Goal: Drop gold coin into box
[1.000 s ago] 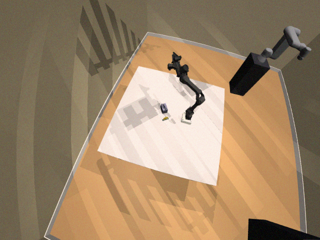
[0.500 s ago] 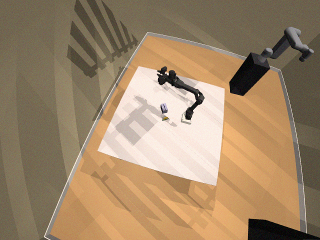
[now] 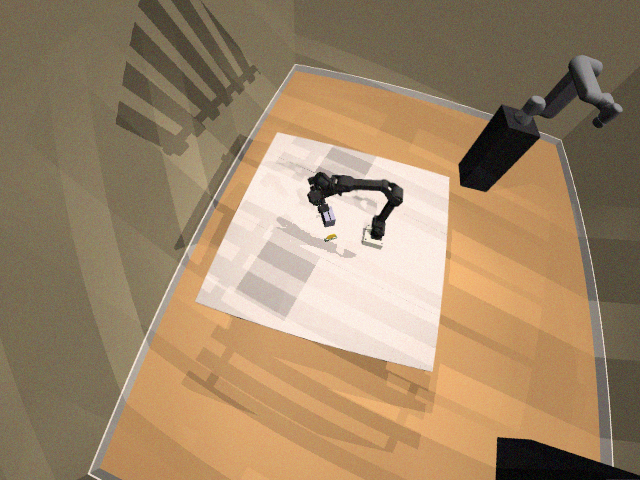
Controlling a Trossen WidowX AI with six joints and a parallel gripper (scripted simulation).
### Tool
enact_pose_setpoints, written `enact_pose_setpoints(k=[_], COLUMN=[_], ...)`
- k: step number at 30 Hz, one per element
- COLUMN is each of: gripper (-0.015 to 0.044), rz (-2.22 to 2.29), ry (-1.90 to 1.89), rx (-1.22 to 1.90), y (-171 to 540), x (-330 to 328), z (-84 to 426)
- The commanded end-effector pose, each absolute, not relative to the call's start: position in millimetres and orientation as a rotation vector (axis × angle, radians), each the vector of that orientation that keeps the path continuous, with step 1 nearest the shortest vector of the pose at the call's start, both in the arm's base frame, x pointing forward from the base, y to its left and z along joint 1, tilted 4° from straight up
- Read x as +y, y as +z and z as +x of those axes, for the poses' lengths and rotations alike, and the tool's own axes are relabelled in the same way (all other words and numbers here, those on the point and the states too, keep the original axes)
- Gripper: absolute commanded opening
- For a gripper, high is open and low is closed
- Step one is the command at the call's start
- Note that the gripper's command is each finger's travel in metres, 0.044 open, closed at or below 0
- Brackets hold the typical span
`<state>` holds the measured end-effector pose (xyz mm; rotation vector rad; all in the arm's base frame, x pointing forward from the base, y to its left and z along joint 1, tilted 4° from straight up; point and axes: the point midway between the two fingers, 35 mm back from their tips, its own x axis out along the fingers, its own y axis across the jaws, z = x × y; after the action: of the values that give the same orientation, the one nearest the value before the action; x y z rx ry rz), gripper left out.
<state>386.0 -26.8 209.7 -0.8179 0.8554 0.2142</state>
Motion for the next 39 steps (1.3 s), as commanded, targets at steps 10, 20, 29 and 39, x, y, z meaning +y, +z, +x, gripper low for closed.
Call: enact_pose_setpoints(k=[10,20,29,39], gripper=[0.0161,0.0161,0.0161,0.0161], rz=[-0.487,-0.487,-0.487,-0.487], ry=[0.378,0.378,0.377,0.377], rx=[1.515,1.514,1.515,1.515], y=[107,89,61,51], x=[64,63,61,60], z=[256,257,257,258])
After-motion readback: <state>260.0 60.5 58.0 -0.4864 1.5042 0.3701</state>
